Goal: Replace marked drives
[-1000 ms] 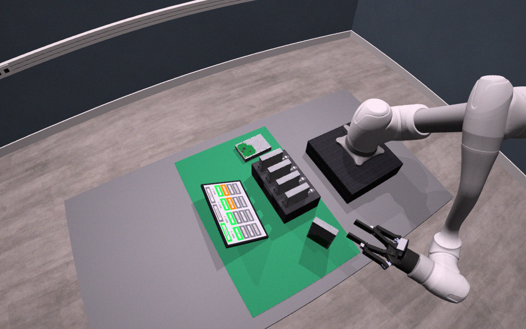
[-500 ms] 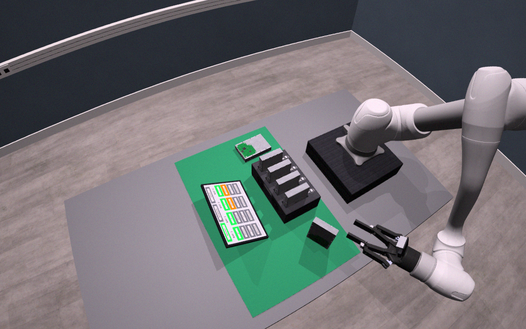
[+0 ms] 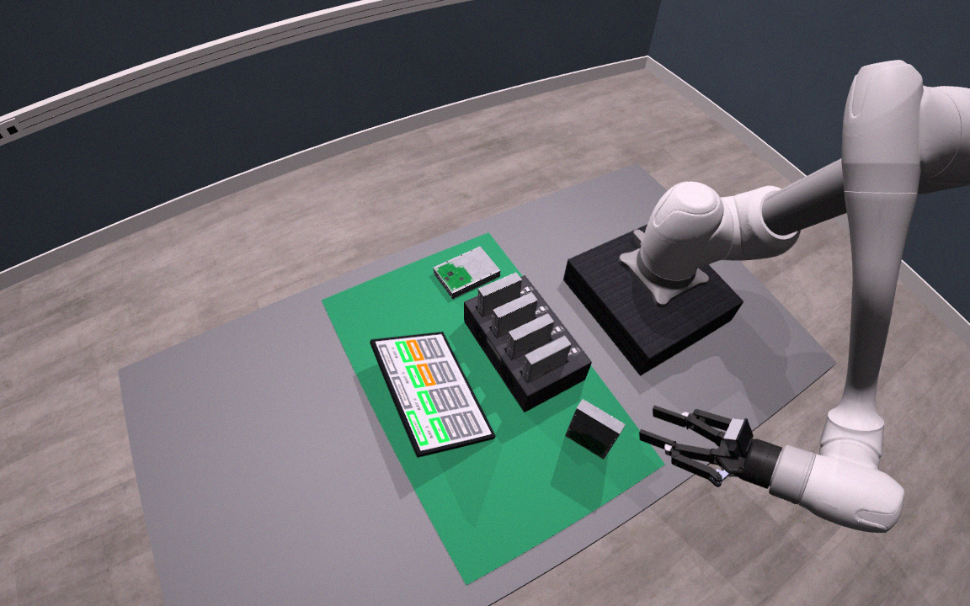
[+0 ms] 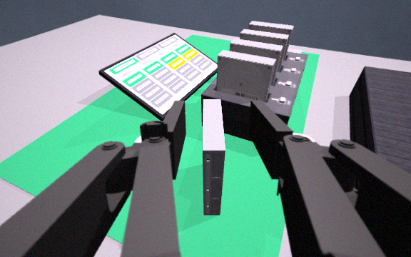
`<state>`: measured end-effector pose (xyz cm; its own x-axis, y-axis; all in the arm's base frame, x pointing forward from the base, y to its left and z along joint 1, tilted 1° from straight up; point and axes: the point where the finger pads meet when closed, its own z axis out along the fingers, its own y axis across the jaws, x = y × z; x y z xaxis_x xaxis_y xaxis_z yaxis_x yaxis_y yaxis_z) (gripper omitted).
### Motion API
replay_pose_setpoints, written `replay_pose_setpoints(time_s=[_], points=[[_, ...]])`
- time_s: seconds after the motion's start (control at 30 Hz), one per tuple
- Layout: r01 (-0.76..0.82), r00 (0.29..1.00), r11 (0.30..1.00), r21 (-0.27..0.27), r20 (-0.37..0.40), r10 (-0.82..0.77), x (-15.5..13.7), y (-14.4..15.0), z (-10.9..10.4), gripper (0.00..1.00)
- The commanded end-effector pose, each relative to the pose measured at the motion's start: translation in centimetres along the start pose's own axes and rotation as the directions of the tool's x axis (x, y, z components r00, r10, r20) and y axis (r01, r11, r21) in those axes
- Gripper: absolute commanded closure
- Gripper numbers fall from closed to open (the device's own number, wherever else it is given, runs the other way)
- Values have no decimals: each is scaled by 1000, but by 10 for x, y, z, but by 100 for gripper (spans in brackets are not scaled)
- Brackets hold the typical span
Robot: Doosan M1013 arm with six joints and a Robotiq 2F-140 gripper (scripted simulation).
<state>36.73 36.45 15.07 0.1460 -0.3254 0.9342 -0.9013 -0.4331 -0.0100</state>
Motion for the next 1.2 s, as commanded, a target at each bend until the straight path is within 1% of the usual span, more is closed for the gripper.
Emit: replay_pose_setpoints(time_s=[0.0, 0.17, 0.27, 0.33, 0.4, 0.53, 0.7, 0.83, 0.9, 1.17], points=[[-1, 1000, 1000, 1, 23, 1, 1, 0, -1, 60], [-1, 1000, 1000, 1, 28, 1, 1, 0, -1, 60], [0, 999, 1000, -1, 54, 0, 1, 0, 0, 60], [1, 996, 1000, -2, 85, 0, 0, 0, 0, 60], [1, 996, 1000, -2, 85, 0, 0, 0, 0, 60], [0, 984, 1000, -1, 177, 0, 0, 0, 0, 60], [2, 952, 1000, -2, 305, -1, 0, 0, 1, 60], [1, 926, 1000, -1, 377, 0, 0, 0, 0, 60], [0, 919, 1000, 0, 395, 0, 0, 0, 0, 60], [-1, 914, 1000, 1, 406, 0, 1, 0, -1, 60]])
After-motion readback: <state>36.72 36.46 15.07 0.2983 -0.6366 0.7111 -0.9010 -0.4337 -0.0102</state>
